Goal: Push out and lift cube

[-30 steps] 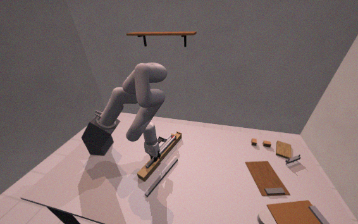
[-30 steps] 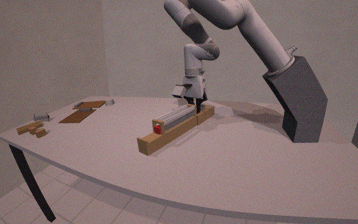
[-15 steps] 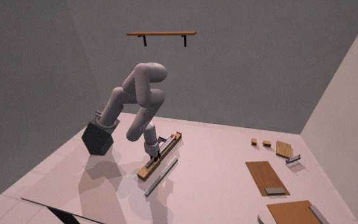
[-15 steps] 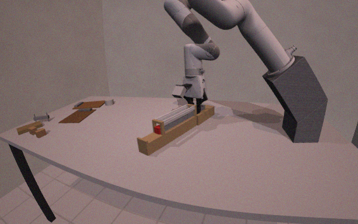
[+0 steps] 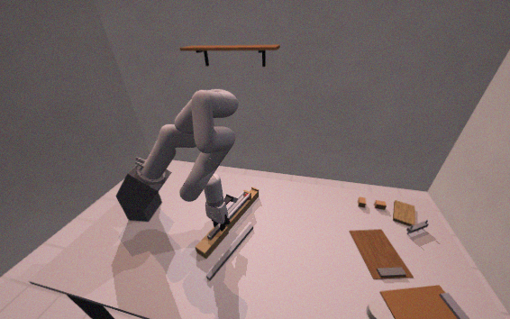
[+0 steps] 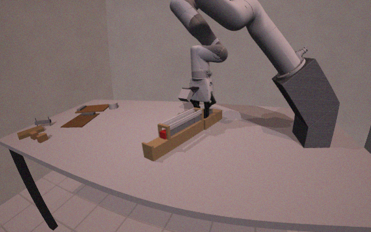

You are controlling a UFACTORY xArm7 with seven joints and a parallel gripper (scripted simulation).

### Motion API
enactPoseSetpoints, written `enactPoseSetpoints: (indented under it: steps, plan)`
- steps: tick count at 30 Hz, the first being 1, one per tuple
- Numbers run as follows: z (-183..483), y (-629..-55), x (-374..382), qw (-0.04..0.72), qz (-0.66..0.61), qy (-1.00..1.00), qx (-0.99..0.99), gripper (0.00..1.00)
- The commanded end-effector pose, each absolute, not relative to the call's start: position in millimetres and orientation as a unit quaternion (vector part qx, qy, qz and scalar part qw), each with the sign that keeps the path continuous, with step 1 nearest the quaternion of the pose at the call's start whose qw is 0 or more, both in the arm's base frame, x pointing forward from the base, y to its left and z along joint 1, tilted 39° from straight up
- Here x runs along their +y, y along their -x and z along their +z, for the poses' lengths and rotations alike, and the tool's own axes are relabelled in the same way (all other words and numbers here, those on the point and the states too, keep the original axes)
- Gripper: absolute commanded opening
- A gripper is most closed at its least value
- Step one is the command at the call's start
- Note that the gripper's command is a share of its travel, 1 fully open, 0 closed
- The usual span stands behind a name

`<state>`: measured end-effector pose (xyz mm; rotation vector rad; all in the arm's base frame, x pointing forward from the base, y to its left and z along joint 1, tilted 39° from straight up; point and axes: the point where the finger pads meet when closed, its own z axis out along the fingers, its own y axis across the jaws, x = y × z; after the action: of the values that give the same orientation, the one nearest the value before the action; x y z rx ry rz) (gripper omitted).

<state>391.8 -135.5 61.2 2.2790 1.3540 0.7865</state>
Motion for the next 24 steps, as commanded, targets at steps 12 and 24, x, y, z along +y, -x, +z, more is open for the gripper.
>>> enactPoseSetpoints:
  steps: [12,24]
  plan:
    - [61.7,-391.8,-135.9,0.188,0.28,-0.81,0.481,0.38]
    - [72.8,-382.7,-135.4,0.188,0.28,-0.81,0.481,0.38]
